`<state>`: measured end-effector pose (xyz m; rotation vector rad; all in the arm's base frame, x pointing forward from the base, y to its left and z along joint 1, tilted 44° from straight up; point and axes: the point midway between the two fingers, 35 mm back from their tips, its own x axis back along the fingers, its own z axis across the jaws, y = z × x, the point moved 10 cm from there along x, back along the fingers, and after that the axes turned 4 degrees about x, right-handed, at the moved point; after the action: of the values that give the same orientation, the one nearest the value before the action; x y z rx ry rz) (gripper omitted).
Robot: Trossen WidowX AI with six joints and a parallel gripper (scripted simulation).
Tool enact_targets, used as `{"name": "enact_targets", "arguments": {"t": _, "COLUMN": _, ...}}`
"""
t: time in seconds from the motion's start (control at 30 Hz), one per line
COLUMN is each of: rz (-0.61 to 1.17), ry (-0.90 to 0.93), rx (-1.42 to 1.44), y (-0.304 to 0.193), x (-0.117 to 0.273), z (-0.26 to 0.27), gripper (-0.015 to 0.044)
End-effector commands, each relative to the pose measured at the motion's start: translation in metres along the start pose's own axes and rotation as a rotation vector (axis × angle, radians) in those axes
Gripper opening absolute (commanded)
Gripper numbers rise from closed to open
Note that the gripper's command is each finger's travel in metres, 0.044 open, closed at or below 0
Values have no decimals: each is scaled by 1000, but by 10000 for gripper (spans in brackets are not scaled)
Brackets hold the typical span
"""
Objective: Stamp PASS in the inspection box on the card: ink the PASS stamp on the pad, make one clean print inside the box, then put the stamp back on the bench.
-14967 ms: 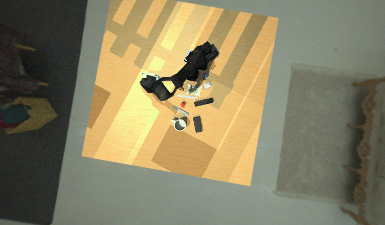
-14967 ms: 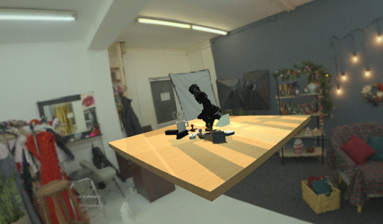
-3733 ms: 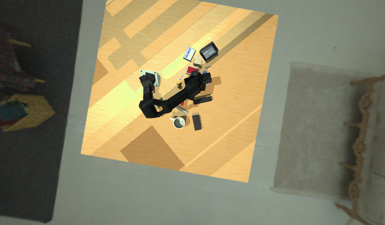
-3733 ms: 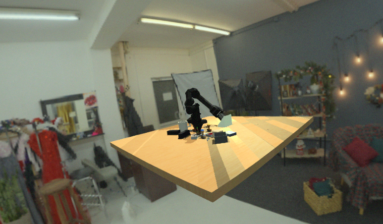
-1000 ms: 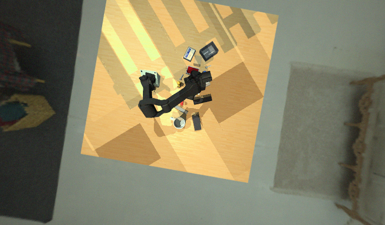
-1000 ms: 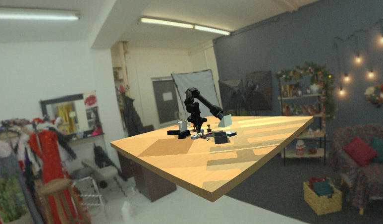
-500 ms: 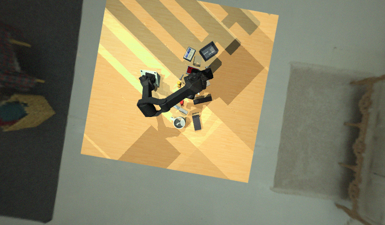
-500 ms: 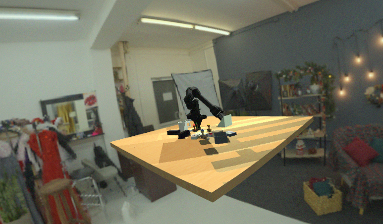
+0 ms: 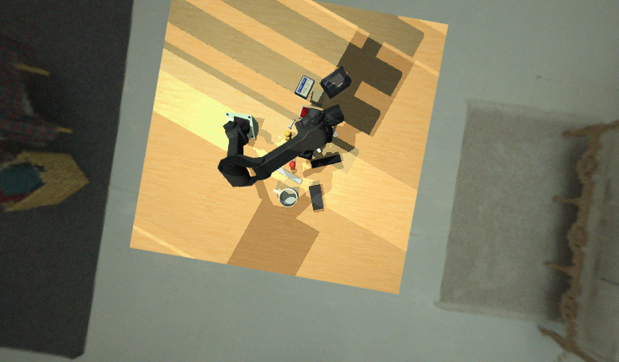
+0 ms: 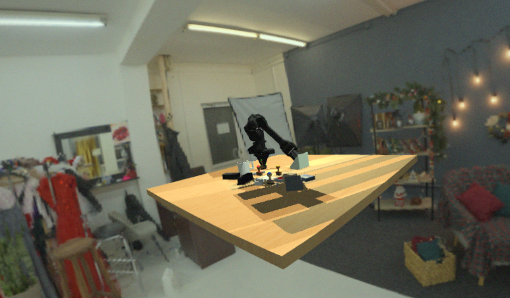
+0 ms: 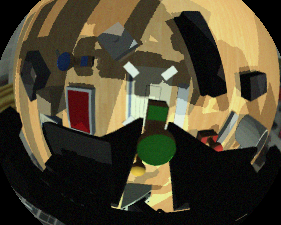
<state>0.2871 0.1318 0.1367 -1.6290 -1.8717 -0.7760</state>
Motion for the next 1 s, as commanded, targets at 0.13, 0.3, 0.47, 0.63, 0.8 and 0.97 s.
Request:
{"name": "enact_targets", "arguments": {"t": 0.13, "rz": -8, "ry": 9, "rx": -7, "y": 4, "x": 10, "z": -4, "gripper": 0}}
{"name": "enact_targets", "arguments": {"t": 0.3, "rz": -9, "ry": 16, "rx": -7, "y": 25, "x": 11, "z": -33, "gripper": 0}}
{"name": "enact_targets", "arguments": {"t": 0.47, "rz": -10, "ry": 17, "rx": -9, "y": 43, "x": 11, "z": -66, "gripper": 0}}
{"name": "enact_targets", "arguments": {"t": 0.63, "rz": -11, "ry": 12, "rx": -12, "y": 58, "x": 10, "z": -101, "gripper": 0}}
{"name": "enact_targets", "arguments": {"t": 0.8, "rz": -11, "ry": 2, "rx": -15, "y": 66, "x": 9, "z": -134, "gripper": 0}}
{"name": "enact_targets", "arguments": {"t": 0.97, "rz": -11, "ry": 2, "rx": -15, "y": 67, "x": 9, "z": -135, "gripper": 0}}
